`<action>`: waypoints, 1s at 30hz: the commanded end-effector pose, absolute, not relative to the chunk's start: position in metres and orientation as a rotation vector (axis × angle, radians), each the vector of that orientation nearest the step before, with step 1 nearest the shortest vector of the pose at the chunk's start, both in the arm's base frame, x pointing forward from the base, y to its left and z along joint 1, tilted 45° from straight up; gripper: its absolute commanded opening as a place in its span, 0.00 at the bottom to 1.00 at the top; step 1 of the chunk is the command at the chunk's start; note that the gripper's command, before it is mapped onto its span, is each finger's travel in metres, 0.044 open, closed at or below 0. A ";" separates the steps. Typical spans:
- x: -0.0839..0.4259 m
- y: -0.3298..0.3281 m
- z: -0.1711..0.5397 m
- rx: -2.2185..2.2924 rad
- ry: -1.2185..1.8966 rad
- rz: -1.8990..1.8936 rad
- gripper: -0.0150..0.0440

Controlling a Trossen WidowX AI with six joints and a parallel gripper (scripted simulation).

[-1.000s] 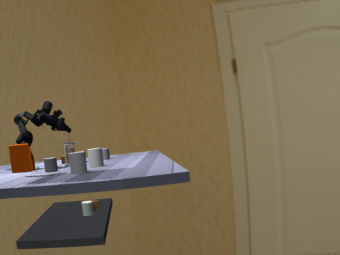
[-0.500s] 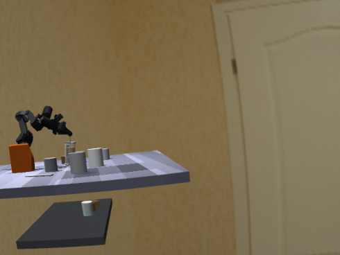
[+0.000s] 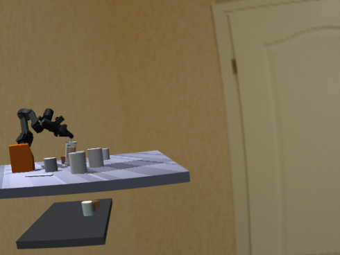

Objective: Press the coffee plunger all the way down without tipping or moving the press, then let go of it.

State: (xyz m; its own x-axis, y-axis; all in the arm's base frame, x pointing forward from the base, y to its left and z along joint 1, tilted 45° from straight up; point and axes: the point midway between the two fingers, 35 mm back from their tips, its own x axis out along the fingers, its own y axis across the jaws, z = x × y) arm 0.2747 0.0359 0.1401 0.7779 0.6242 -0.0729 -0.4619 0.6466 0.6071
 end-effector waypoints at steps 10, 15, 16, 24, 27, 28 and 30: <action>0.275 0.041 0.134 0.629 0.318 0.644 0.45; 0.276 0.040 0.134 0.629 0.318 0.644 0.45; 0.276 0.040 0.134 0.629 0.318 0.644 0.45; 0.277 0.040 0.133 0.629 0.318 0.644 0.45; 0.278 0.037 0.136 0.619 0.304 0.635 0.45; 0.278 0.037 0.136 0.619 0.304 0.635 0.45; 0.278 0.037 0.136 0.619 0.304 0.635 0.45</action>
State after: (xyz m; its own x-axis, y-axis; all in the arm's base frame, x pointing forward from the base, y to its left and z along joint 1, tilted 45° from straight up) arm 0.2778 0.0373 0.1364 0.7700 0.6333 -0.0776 -0.4593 0.6347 0.6215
